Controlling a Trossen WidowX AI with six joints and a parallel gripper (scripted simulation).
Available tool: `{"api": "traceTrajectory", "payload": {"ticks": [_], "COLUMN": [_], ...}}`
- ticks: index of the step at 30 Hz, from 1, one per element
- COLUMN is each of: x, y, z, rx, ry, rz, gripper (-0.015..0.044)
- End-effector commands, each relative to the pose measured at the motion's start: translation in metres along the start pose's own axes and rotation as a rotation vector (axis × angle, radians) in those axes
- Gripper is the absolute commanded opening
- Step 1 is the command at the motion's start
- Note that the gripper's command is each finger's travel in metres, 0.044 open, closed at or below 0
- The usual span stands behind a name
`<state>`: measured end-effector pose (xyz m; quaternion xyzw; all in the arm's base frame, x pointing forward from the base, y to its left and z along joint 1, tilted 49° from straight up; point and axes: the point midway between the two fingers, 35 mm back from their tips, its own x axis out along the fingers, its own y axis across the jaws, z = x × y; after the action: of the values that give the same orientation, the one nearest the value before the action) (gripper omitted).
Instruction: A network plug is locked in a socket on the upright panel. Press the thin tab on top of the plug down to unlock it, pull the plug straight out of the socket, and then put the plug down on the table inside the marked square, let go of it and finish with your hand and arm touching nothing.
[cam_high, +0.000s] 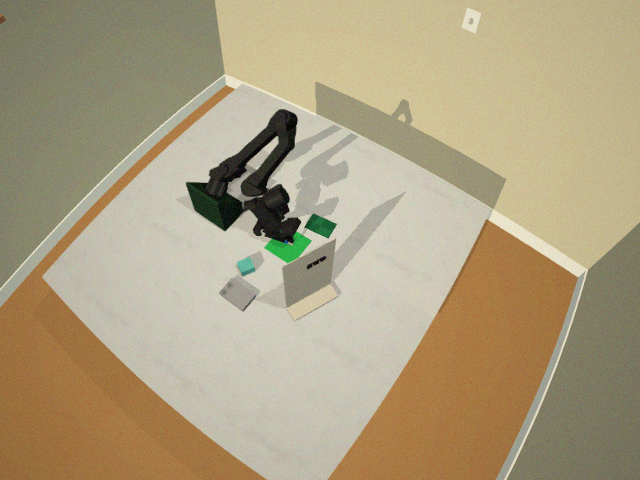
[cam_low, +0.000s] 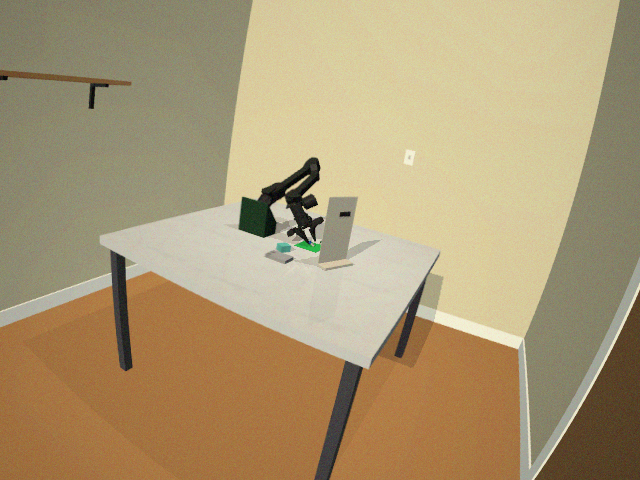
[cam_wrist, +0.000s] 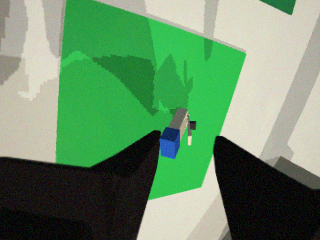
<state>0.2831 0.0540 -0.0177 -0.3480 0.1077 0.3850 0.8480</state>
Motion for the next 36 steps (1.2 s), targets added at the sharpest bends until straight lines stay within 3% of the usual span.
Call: {"api": "traceTrajectory", "payload": {"ticks": [1, 36], "x": [-0.003, -0.028], "y": [0.000, -0.004], "z": [0.000, -0.004], "rx": [-0.004, -0.004], "ry": [-0.001, 0.008], "rz": [0.002, 0.007], "gripper": [0.0156, 0.0156]}}
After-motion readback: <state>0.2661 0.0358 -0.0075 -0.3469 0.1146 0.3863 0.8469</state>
